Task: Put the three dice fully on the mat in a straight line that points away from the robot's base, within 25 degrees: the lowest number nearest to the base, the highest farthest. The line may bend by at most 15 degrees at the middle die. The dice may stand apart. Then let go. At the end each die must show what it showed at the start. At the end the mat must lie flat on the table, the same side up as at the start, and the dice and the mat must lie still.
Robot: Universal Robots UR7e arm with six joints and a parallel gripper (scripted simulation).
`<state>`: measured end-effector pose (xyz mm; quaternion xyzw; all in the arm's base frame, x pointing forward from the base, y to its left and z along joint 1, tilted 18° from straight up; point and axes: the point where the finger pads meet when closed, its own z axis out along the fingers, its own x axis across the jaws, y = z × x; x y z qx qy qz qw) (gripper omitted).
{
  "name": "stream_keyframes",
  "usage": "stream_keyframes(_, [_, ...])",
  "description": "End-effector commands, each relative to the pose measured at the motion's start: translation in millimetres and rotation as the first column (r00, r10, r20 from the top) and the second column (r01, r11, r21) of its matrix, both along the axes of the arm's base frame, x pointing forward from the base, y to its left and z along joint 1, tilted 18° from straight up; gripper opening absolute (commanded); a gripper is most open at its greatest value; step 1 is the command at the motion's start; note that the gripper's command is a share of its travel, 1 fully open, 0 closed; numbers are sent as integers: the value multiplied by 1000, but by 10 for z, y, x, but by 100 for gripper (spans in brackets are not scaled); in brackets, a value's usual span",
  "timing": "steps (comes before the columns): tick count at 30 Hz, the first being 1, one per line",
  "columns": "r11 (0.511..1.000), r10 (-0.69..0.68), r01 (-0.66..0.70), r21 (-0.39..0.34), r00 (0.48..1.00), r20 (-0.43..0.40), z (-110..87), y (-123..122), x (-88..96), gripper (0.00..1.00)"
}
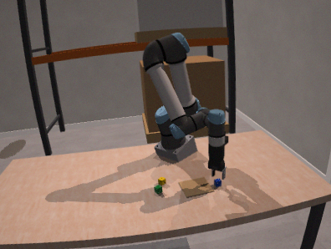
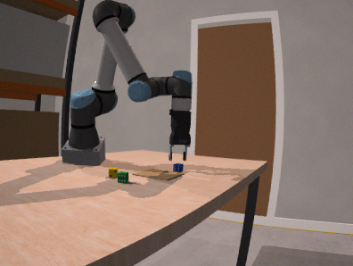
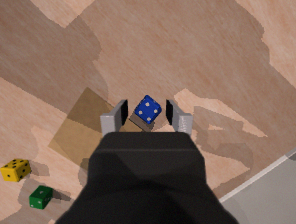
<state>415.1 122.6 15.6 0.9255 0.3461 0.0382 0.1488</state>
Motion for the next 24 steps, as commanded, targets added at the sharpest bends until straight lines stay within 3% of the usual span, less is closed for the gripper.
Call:
stream_keyframes(1, [1000, 0, 0, 0, 1000, 1, 4, 1, 3, 100])
stream_keyframes(11, [1000, 0, 0, 0, 1000, 1, 110, 29, -16, 100])
stream_keyframes(24, [1000, 0, 0, 0, 1000, 1, 798, 209, -142, 100])
